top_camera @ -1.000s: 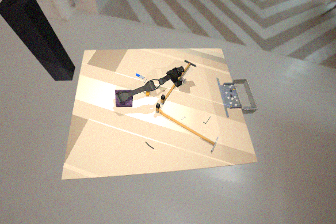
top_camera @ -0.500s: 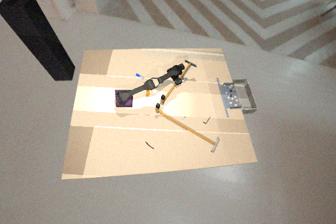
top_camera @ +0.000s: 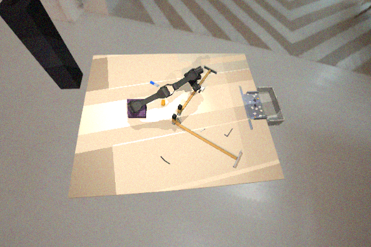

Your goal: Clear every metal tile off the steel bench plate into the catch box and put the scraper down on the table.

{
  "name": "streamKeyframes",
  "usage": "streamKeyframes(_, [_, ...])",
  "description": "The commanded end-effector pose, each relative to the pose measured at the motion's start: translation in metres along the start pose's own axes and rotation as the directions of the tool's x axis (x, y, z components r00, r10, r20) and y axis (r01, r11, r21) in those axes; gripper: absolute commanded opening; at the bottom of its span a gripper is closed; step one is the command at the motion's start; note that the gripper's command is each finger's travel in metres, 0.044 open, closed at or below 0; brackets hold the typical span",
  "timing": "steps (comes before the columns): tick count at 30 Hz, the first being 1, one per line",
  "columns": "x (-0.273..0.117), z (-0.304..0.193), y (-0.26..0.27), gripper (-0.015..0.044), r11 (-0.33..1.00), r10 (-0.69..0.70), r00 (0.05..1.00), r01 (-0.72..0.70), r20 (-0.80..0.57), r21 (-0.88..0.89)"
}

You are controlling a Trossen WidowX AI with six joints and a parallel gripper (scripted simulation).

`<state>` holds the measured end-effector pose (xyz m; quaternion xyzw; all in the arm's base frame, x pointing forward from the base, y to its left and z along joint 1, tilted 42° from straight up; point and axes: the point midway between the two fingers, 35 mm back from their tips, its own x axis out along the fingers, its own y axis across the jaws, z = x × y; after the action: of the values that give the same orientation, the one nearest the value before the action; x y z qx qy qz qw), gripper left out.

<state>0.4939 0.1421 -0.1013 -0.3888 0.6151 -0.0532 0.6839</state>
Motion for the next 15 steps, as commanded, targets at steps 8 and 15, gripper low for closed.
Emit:
streamKeyframes(8, [-0.047, 0.003, 0.013, 0.0000, 1.000, -0.013, 0.997, 0.012, 0.082, 0.019])
streamKeyframes(15, [-0.074, 0.000, 0.023, 0.0000, 0.999, -0.017, 0.992, 0.014, 0.129, 0.029])
